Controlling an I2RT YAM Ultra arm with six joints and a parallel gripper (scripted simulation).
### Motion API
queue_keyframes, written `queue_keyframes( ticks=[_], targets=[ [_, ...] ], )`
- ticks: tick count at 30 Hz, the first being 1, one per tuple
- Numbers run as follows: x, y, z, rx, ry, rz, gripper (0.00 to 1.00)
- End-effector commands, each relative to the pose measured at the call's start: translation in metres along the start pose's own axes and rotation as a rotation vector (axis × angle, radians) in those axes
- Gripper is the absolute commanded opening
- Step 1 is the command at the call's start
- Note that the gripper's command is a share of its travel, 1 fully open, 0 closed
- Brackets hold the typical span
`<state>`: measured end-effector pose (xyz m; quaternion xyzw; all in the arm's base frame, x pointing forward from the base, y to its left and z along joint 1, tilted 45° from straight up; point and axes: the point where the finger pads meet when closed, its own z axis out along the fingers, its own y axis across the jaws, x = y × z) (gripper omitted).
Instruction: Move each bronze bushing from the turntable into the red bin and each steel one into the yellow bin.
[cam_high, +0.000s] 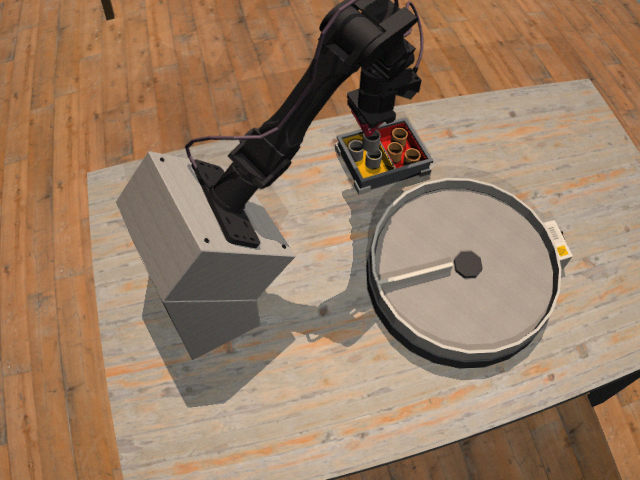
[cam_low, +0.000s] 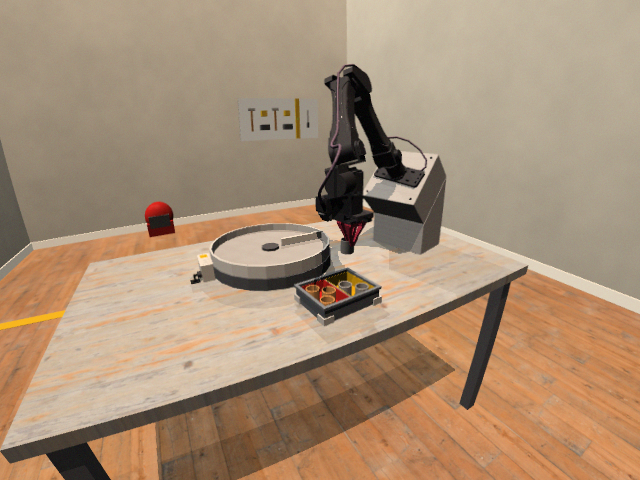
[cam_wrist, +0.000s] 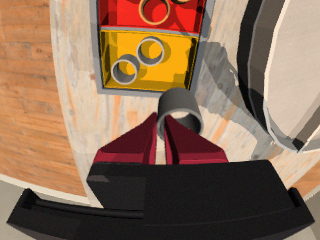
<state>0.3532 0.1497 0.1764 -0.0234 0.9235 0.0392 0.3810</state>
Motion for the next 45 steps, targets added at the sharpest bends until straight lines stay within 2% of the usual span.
queue_keyframes(
  ticks=[1,12,18,20,22,27,31,32,33,45],
  targets=[
    [-0.014,0.007,-0.01,-0.013,-0.043,0.005,0.0],
    [-0.014,0.007,-0.009,-0.013,-0.043,0.005,0.0],
    [0.005,-0.001,0.021,0.004,0.01,-0.006,0.0],
    [-0.001,0.0,0.03,-0.001,-0.004,-0.002,0.0],
    [-0.001,0.0,0.03,-0.001,-0.004,-0.002,0.0],
    [-0.008,0.001,0.056,-0.006,-0.016,0.001,0.0],
    [-0.013,0.003,0.066,-0.011,-0.028,0.003,0.0],
    [-0.013,0.006,0.066,-0.015,-0.028,-0.002,0.0],
    [-0.023,0.008,0.055,-0.028,-0.062,0.005,0.0],
    [-0.019,0.006,0.057,-0.02,-0.048,0.006,0.0]
  ],
)
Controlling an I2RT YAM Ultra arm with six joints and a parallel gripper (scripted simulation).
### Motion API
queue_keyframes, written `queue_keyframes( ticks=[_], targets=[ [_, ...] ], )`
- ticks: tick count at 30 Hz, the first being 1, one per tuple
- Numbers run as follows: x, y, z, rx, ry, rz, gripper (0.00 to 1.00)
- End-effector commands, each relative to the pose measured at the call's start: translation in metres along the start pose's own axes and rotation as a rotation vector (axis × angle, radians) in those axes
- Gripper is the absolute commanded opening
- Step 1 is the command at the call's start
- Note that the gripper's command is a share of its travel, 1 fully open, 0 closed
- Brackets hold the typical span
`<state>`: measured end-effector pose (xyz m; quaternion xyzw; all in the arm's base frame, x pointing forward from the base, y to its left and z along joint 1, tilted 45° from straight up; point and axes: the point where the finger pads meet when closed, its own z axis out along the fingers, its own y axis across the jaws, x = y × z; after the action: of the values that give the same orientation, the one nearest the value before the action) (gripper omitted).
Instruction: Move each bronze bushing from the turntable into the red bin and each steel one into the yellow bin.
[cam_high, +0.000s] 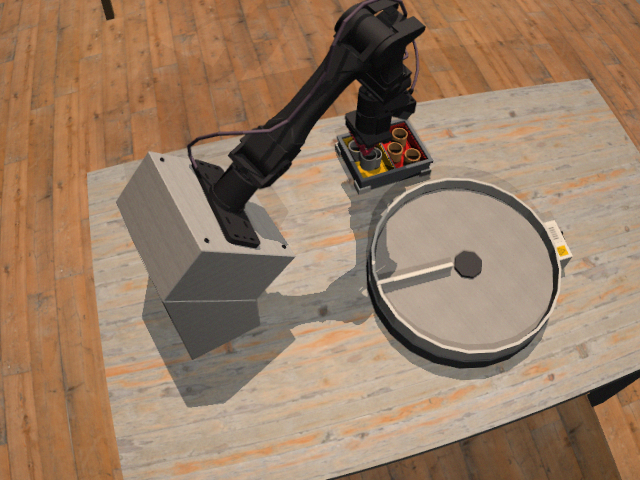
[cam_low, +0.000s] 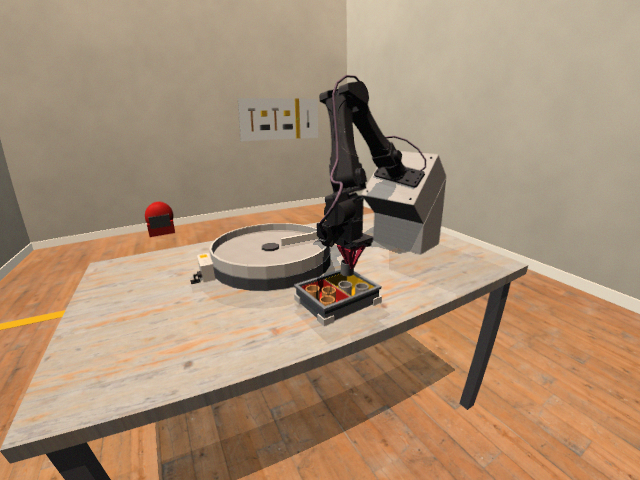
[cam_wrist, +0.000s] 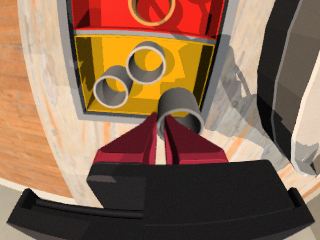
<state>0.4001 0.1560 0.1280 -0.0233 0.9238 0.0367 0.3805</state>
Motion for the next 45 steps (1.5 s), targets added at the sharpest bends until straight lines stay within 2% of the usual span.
queue_keyframes(
  ticks=[1,45],
  targets=[
    [-0.0196,0.0059,-0.0105,-0.024,-0.05,0.007,0.0],
    [-0.0115,0.0013,-0.004,-0.011,-0.02,0.004,0.0]
  ],
)
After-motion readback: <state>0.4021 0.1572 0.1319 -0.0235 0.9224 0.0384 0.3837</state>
